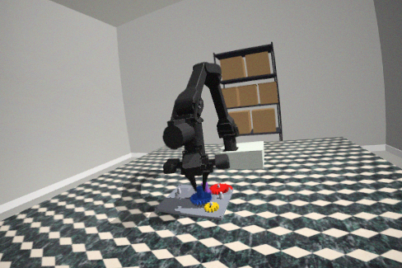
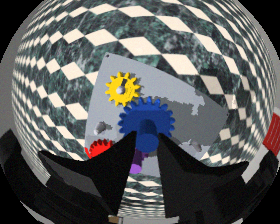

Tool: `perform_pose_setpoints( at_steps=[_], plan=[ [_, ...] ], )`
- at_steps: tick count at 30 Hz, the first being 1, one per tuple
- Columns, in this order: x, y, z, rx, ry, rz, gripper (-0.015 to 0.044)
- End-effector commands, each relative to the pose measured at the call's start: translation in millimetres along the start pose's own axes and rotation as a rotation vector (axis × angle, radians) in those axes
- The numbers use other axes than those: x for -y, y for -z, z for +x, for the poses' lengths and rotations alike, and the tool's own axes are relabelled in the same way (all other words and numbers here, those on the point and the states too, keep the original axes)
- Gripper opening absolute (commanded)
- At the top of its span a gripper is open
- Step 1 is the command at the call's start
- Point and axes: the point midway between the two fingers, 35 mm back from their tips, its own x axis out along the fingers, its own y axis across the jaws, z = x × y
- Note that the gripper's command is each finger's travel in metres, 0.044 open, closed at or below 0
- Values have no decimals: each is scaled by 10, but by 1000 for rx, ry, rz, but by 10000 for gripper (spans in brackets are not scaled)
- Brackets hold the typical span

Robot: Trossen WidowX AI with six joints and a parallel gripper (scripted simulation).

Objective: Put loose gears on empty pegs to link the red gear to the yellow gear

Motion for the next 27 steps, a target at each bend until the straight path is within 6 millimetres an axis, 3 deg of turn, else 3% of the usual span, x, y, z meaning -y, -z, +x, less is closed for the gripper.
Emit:
perform_pose_setpoints(
  at_steps=[1,17,27],
  plan=[
    [-5,10,60,-7,-3,16,0],
    [1,25,42,-8,-2,293,0],
    [-16,6,58,-7,-2,236,0]
  ],
)
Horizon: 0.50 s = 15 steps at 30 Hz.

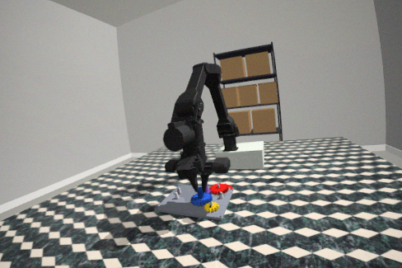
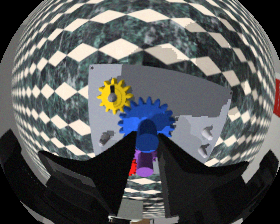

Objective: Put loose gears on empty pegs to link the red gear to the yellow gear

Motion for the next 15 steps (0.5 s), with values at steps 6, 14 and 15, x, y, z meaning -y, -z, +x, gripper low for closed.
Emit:
perform_pose_setpoints(
  at_steps=[6,14,15],
  plan=[
    [-14,15,20,0,0,-143,0],
    [7,8,27,0,0,-262,0],
    [7,3,28,0,0,-272,0]
  ],
)
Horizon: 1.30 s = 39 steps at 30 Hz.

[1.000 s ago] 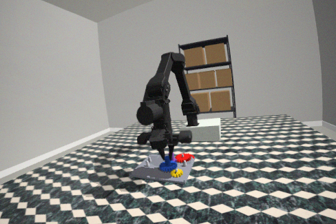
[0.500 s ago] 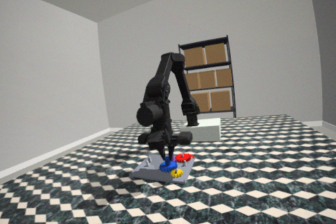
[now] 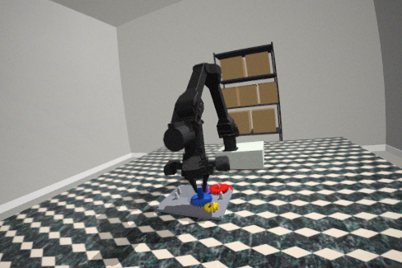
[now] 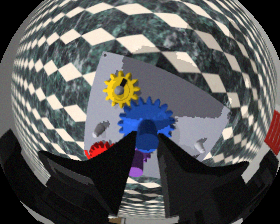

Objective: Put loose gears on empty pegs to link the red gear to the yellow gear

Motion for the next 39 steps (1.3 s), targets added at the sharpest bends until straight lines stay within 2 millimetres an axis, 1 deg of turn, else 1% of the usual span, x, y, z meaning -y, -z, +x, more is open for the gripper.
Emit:
perform_pose_setpoints(
  at_steps=[1,8,20,26,31,34,36,39],
  plan=[
    [5,1,15,-4,-2,-35,0],
    [-13,-7,28,-3,-2,-1,0],
    [2,16,41,-4,-1,211,0],
    [5,-4,48,-4,-1,275,0],
    [1,3,31,-4,-1,223,131],
    [-5,13,9,-4,-1,156,140],
    [-4,10,-42,-4,-1,152,140],
    [-3,5,-227,-4,-1,137,140]
  ],
)
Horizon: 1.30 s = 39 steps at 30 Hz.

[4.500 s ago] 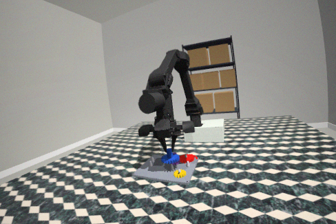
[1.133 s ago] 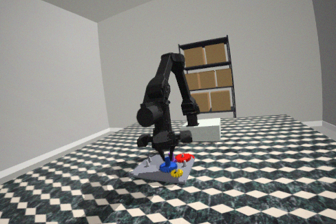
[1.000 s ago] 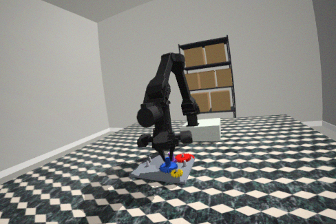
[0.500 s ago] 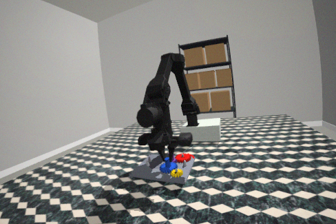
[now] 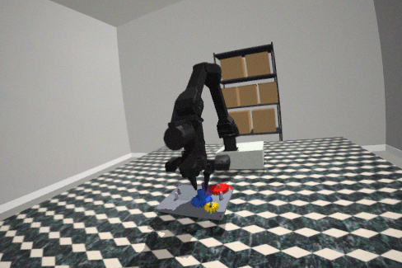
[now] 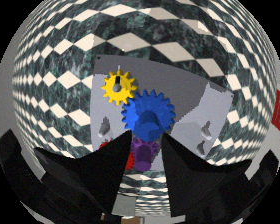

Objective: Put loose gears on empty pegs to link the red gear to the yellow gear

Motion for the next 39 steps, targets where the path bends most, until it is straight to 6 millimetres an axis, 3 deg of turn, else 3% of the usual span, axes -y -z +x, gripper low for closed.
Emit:
perform_pose_setpoints(
  at_steps=[1,3,6,8,11,18,39],
  plan=[
    [8,-37,-252,20,6,-26,140],
    [5,-27,-381,20,6,-36,140],
    [5,-25,-398,20,6,-37,140],
    [5,-24,-456,21,5,-28,193],
    [-3,20,-822,21,4,-28,271],
    [-4,25,-850,21,4,-28,440],
    [-4,25,-850,21,4,-28,440]
  ],
)
